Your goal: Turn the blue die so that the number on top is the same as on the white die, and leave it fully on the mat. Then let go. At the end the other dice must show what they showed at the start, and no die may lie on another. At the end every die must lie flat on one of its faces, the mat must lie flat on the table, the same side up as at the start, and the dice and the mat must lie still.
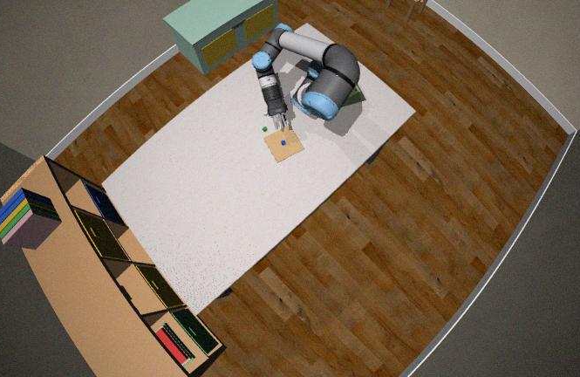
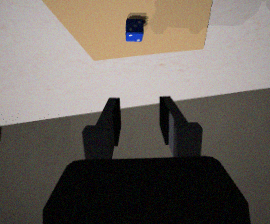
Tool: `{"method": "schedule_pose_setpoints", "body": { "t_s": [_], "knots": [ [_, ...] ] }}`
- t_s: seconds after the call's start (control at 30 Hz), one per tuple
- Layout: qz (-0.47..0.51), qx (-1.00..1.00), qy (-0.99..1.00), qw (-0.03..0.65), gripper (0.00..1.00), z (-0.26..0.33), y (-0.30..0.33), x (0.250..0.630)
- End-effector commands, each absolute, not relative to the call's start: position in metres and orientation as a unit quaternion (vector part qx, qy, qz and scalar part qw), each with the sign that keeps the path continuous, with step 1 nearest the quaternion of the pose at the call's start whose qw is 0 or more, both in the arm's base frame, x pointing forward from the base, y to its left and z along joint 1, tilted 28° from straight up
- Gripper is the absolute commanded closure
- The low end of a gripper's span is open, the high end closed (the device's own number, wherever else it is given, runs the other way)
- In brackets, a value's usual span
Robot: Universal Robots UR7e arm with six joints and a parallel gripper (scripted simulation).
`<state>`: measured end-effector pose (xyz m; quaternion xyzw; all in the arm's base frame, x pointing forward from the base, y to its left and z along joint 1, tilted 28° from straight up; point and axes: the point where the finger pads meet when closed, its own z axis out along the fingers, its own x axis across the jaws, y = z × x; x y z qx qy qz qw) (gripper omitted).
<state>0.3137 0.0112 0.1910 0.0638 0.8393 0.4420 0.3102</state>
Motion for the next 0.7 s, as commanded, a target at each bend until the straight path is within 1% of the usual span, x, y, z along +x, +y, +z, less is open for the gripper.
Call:
{"method": "schedule_pose_setpoints", "body": {
  "t_s": [0.0, 0.67],
  "knots": [
    [0.432, 0.067, 0.844, 0.31, 0.36, 0.192, 0.011, 0.314],
    [0.344, 0.099, 0.882, 0.306, 0.36, 0.199, 0.022, 0.314]
  ]
}}
